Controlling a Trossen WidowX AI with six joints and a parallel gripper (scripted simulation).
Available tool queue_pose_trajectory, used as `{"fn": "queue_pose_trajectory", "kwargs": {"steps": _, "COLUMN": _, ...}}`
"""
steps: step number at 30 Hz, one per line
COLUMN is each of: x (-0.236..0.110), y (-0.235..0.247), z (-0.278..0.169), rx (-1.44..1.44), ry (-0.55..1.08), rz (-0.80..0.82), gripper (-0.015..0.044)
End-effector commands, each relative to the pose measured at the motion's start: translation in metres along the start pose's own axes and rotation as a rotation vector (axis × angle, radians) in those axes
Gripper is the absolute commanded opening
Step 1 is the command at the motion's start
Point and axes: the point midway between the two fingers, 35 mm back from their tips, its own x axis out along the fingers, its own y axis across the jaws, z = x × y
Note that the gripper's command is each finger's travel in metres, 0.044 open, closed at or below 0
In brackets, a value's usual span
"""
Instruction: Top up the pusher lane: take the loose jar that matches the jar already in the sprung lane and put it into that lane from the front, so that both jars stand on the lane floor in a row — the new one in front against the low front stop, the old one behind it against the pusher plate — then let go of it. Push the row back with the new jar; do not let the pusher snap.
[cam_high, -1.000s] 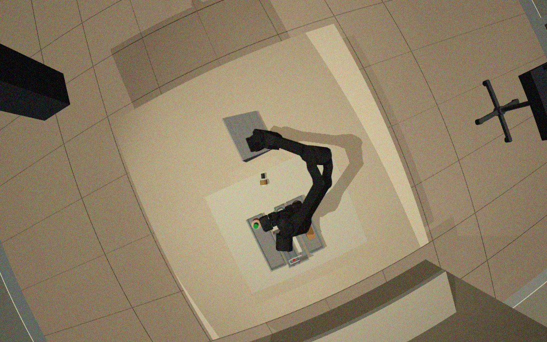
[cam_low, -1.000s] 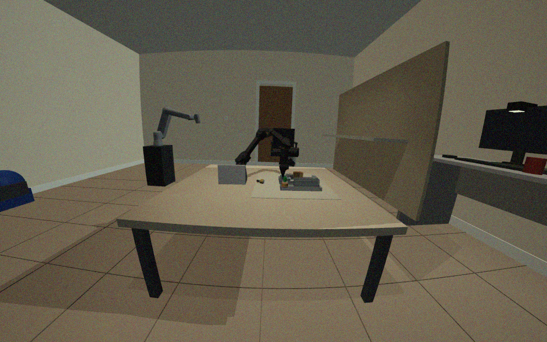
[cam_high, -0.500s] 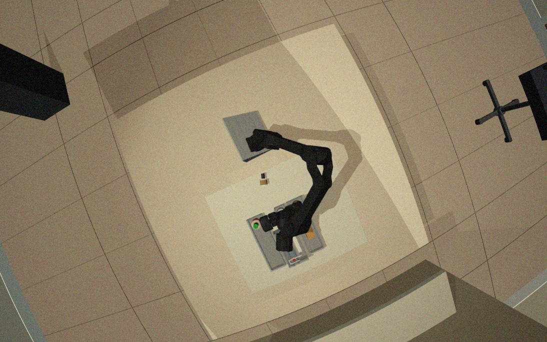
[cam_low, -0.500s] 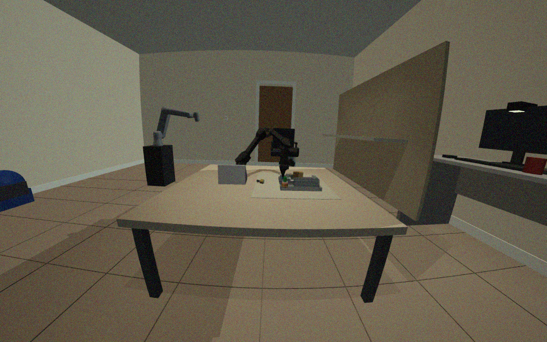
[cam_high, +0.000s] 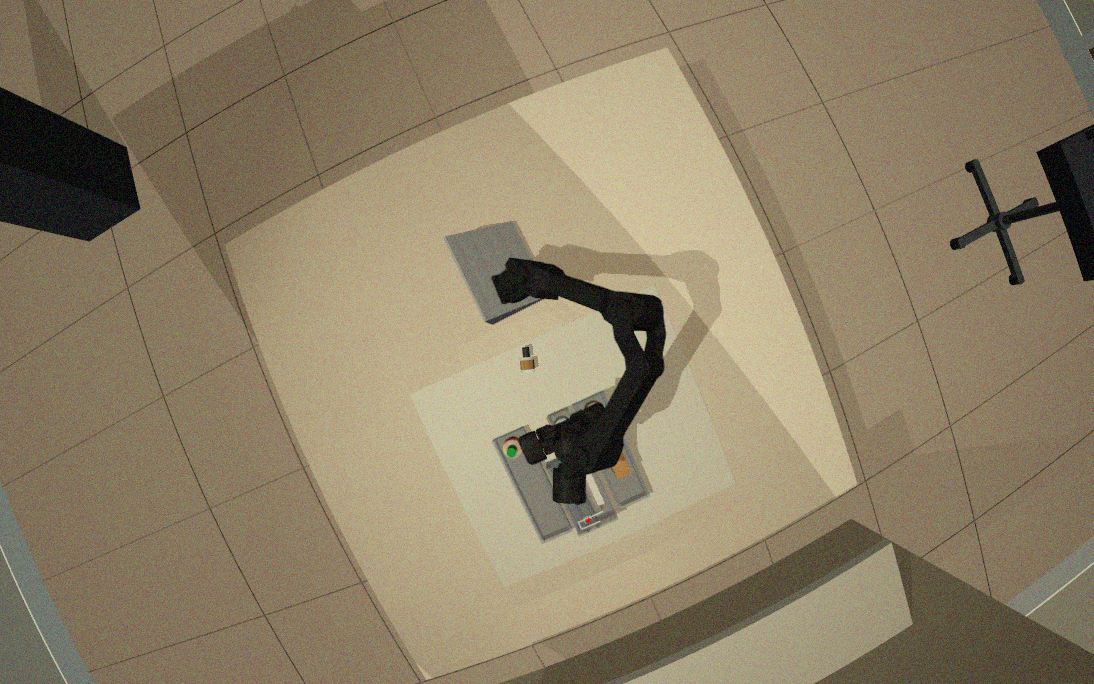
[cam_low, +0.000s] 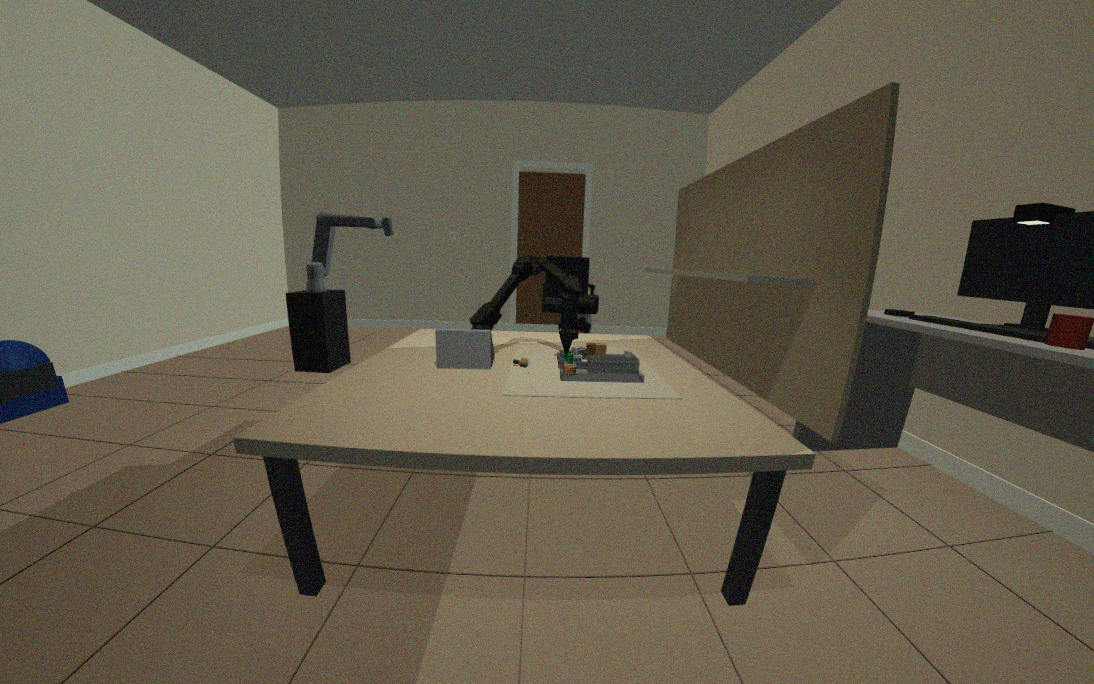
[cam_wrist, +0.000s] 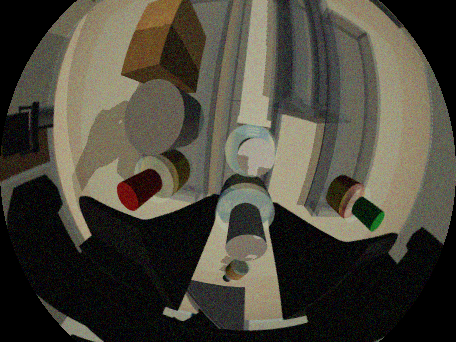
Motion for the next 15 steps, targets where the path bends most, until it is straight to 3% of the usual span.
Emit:
{"fn": "queue_pose_trajectory", "kwargs": {"steps": 1, "x": -0.0024, "y": 0.0009, "z": 0.0069, "rx": -0.009, "ry": -0.021, "rz": 0.002, "gripper": 0.0000}}
{"fn": "queue_pose_trajectory", "kwargs": {"steps": 15, "x": -0.0012, "y": 0.0009, "z": 0.0079, "rx": -0.009, "ry": -0.021, "rz": 0.002, "gripper": 0.0000}}
